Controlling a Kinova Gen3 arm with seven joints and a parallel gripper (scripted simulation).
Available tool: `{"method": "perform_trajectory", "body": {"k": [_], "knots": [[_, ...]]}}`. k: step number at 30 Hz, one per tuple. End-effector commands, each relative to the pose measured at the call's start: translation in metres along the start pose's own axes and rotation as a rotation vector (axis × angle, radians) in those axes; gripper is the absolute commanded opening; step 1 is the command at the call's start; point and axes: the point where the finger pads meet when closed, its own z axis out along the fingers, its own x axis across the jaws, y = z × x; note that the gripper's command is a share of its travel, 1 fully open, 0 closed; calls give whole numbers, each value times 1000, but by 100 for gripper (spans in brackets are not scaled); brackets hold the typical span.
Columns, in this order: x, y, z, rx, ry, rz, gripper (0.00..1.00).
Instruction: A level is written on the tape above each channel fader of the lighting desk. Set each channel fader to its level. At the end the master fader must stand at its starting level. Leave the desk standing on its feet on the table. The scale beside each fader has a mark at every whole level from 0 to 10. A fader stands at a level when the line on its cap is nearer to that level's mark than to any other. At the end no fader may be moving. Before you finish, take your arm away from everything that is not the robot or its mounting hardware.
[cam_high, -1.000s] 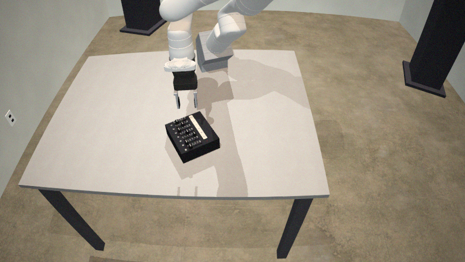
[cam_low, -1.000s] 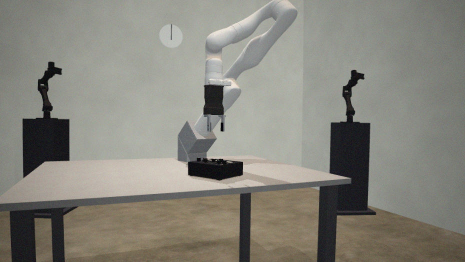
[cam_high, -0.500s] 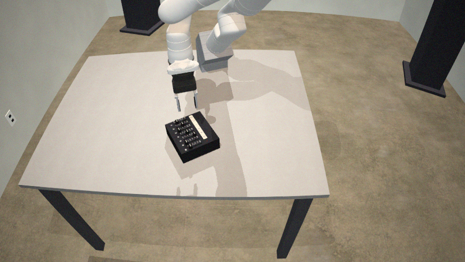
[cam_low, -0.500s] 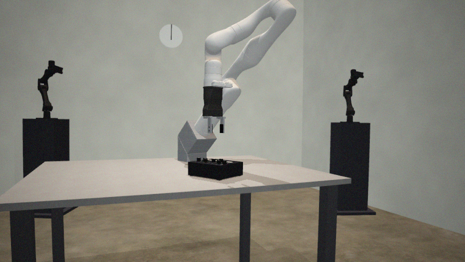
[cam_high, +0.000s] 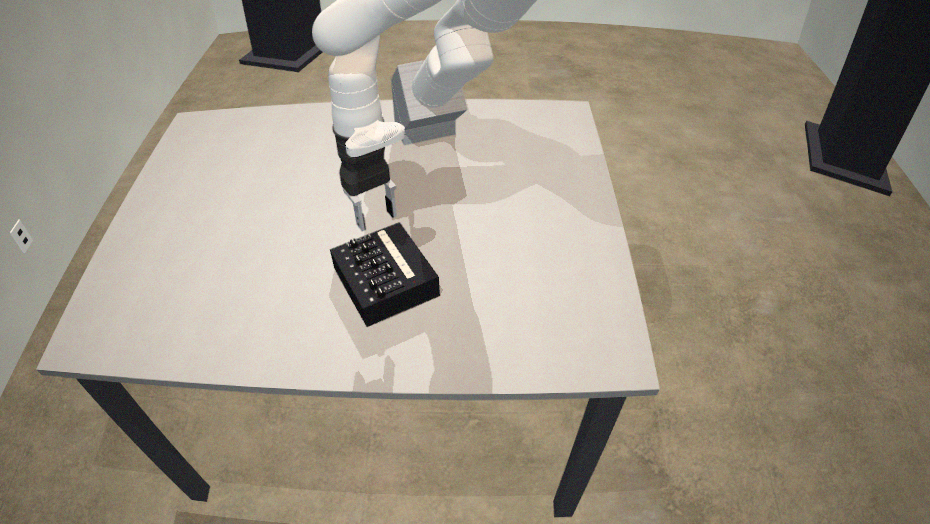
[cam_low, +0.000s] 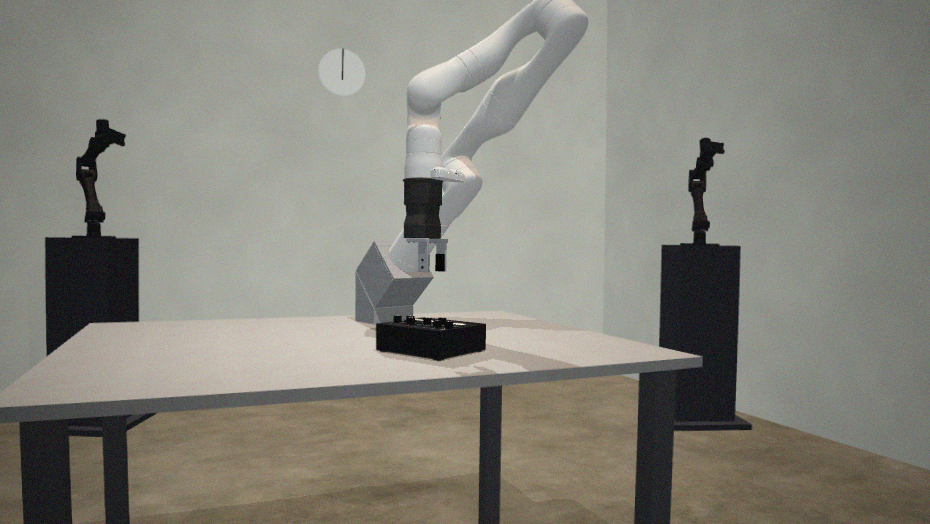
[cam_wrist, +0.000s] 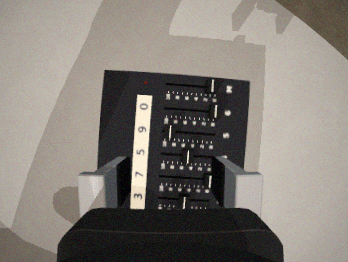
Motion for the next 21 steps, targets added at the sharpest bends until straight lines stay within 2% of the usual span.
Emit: {"method": "perform_trajectory", "body": {"k": [1, 4, 19, 21], "knots": [[-1, 1, 4, 5, -5, -57, 100], [-1, 1, 5, 5, -5, -87, 100], [-5, 9, 23, 7, -2, -573, 100], [-5, 9, 23, 7, -2, -573, 100]]}}
